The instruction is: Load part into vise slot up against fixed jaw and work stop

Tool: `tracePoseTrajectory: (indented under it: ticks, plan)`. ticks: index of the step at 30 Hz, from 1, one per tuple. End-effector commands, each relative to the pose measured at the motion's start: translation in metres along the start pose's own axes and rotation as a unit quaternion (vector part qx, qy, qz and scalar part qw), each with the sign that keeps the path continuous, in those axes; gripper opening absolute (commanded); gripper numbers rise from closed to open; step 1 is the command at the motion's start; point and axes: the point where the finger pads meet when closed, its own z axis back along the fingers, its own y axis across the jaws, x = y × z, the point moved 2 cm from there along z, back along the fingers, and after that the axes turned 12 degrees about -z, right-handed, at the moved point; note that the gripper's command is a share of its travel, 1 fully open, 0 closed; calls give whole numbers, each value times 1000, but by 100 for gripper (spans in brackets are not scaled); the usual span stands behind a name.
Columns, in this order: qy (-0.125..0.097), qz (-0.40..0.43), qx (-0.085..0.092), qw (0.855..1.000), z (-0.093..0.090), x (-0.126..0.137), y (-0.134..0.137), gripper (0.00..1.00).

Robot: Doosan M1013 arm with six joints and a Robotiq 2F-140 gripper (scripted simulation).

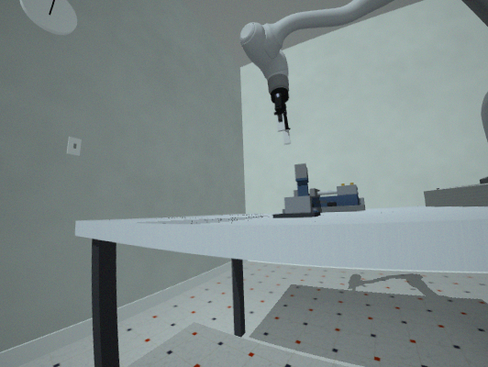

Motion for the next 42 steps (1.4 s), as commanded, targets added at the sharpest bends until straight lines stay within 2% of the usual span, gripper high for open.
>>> tracePoseTrajectory:
  ticks: [1, 2, 4, 6, 12, 15, 16, 21, 29, 32, 33, 35, 36, 37, 38, 39, 40, 42]
  plan:
    - [-9, -14, 21, 1000, 22, 31, -58, 100]
    - [-9, -14, 21, 1000, 27, 38, -70, 100]
    - [-7, 84, 21, 996, 20, 47, -99, 100]
    - [-7, 113, 21, 993, 18, 55, -118, 100]
    - [-4, 211, 19, 977, 6, 61, -141, 100]
    - [-4, 213, 19, 977, 5, 61, -142, 100]
    - [-3, 261, 18, 965, -1, 65, -153, 100]
    - [-1, 324, 17, 946, -9, 70, -168, 100]
    - [2, 453, 16, 891, -26, 82, -199, 100]
    - [3, 460, 16, 888, -27, 83, -201, 100]
    - [4, 497, 16, 867, -32, 87, -210, 100]
    - [5, 524, 16, 851, -36, 90, -217, 100]
    - [5, 530, 16, 848, -37, 91, -218, 100]
    - [6, 551, 16, 834, -40, 94, -224, 100]
    - [6, 558, 16, 830, -41, 95, -225, 100]
    - [7, 577, 16, 817, -44, 97, -230, 100]
    - [7, 582, 16, 813, -44, 98, -231, 100]
    - [8, 615, 16, 789, -49, 103, -240, 100]
